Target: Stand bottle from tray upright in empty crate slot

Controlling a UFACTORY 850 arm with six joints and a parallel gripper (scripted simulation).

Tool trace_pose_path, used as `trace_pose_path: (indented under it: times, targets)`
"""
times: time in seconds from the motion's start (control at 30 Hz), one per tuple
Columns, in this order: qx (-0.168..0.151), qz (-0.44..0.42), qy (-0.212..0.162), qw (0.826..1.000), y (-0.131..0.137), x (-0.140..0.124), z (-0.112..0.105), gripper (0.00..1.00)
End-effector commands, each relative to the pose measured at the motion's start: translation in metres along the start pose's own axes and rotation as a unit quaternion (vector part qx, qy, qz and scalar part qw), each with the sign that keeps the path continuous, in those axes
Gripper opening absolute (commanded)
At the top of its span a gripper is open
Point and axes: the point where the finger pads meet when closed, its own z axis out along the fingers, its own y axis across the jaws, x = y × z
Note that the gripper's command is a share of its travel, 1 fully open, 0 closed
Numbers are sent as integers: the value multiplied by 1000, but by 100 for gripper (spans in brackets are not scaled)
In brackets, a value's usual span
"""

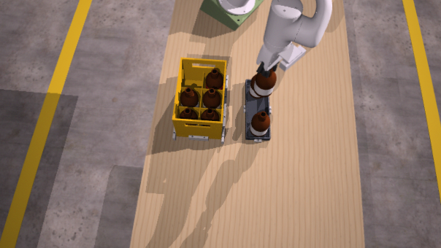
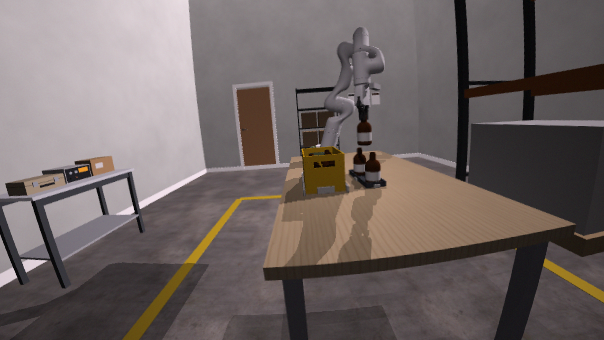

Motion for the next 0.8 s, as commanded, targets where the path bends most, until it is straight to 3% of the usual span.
trace_pose_path:
  times: [0.0, 0.77]
  targets:
    - [-1, 0, 1, 1000, 1, 0, -1, 0]
    - [-1, 0, 1, 1000, 5, -9, -1, 0]
